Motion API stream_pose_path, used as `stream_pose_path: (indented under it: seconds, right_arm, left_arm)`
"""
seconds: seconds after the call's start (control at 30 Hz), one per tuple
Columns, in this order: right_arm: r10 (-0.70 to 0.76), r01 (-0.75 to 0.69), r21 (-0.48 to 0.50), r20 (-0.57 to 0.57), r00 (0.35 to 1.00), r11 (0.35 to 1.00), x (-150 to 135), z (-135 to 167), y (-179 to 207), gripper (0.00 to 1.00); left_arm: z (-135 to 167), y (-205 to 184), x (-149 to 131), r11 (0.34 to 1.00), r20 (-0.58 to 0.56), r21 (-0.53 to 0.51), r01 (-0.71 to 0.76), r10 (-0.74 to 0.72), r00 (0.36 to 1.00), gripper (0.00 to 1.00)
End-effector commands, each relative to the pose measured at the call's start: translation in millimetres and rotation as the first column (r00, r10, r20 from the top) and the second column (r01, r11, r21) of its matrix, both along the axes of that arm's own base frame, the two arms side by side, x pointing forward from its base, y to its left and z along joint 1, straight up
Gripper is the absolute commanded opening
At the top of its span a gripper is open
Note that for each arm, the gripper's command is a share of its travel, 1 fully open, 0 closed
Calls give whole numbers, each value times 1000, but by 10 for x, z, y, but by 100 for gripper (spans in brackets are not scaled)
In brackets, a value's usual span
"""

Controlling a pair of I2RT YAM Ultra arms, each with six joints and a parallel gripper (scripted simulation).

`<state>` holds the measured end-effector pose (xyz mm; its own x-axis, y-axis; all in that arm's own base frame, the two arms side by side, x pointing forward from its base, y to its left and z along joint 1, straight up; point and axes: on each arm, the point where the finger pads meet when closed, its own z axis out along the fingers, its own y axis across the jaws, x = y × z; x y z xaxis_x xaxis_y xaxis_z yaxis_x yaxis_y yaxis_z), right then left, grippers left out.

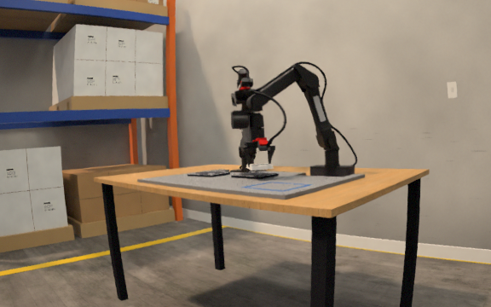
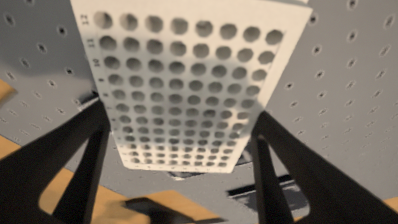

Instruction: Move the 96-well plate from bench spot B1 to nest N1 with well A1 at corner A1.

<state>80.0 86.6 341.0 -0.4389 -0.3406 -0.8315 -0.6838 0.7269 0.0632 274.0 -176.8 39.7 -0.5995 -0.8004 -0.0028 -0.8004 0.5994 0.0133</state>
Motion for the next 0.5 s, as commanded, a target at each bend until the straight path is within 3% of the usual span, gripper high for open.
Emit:
stream_pose_path:
  seconds: [0.0,0.27,0.33,0.47]
  right_arm:
    - [-3,2,14,18,1000,1000,-59,61,-51,100]
    - [-5,5,14,18,1000,1000,-56,61,-53,100]
    - [-5,5,14,18,1000,1000,-56,61,-53,100]
    - [-5,5,14,18,1000,1000,-56,61,-53,100]
  left_arm:
    - [96,-26,11,970,37,-14,243,-243,969,79]
    - [96,-26,17,842,40,-6,539,-539,842,79]
    - [96,-26,17,842,40,-6,539,-539,842,79]
    - [96,-20,23,722,40,-1,692,-692,721,79]
